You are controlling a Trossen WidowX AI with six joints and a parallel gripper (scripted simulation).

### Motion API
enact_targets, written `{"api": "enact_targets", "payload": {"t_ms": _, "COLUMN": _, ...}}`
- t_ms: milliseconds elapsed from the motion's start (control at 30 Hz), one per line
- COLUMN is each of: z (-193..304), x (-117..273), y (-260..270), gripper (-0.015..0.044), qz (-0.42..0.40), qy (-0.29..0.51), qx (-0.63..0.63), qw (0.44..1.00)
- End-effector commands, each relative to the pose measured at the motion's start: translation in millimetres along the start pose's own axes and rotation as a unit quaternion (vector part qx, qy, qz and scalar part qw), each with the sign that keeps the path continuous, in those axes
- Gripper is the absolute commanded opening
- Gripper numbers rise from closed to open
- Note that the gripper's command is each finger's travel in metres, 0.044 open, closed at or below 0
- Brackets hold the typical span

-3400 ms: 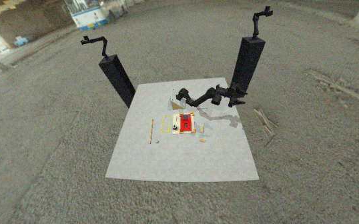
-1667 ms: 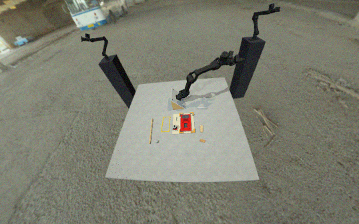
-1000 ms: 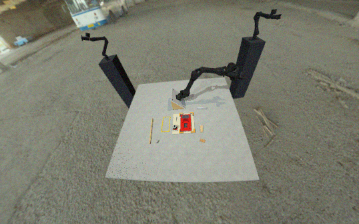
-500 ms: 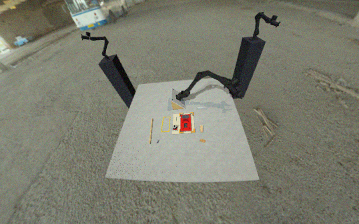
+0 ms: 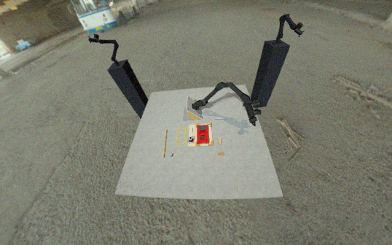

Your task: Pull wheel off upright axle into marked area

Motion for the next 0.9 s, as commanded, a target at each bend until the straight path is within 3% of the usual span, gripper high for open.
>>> {"api": "enact_targets", "payload": {"t_ms": 0, "z": 23.7, "x": -17.8, "y": -33.8, "gripper": 0.03, "qz": 0.03, "qy": 0.054, "qx": -0.053, "qw": 0.997}}
{"api": "enact_targets", "payload": {"t_ms": 467, "z": 123.6, "x": -39.6, "y": -160.0, "gripper": 0.03, "qz": 0.137, "qy": 0.215, "qx": -0.304, "qw": 0.918}}
{"api": "enact_targets", "payload": {"t_ms": 667, "z": 175.7, "x": -29.0, "y": -212.2, "gripper": 0.03, "qz": 0.181, "qy": 0.267, "qx": -0.44, "qw": 0.838}}
{"api": "enact_targets", "payload": {"t_ms": 867, "z": 230.9, "x": -4.5, "y": -259.1, "gripper": 0.03, "qz": 0.223, "qy": 0.299, "qx": -0.58, "qw": 0.724}}
Point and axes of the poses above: the point midway between the two fingers, 35 mm back from their tips, its own x axis back along the fingers, its own y axis across the jaws, z = x × y, the point moved 9 cm from there along x, back along the fingers, and after that the axes turned 9 degrees about -x, right-handed, at the moved point
